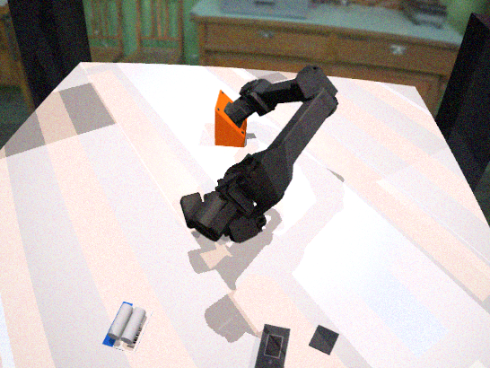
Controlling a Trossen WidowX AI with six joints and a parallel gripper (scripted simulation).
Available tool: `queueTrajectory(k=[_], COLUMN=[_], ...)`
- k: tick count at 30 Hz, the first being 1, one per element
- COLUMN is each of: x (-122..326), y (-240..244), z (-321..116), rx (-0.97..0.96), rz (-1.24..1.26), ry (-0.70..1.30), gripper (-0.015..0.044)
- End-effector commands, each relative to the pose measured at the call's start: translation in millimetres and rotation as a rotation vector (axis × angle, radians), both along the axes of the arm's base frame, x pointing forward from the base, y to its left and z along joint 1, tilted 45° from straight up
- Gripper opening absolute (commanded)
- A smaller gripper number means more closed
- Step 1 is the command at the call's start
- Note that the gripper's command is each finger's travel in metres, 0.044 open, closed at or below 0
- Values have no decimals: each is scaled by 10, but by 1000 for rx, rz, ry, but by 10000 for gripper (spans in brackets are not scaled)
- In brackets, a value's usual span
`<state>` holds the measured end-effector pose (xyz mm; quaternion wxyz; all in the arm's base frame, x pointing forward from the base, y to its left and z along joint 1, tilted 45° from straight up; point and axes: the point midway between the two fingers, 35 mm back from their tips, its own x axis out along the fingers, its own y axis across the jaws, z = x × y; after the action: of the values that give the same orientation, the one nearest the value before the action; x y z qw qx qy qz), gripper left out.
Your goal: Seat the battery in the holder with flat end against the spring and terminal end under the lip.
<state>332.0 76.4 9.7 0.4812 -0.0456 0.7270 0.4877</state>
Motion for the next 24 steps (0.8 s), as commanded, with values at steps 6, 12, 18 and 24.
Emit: queueTrajectory(k=[6, 12, 18, 24], x=[24, 18, 13, 6], y=[16, 16, 15, 13], z=[-26, -41, -56, -70], rx=[36, 53, 71, 89], rz=[-47, -69, -91, -112], ry=[-40, -56, -74, -91], gripper=[66, 66, 66, 66])
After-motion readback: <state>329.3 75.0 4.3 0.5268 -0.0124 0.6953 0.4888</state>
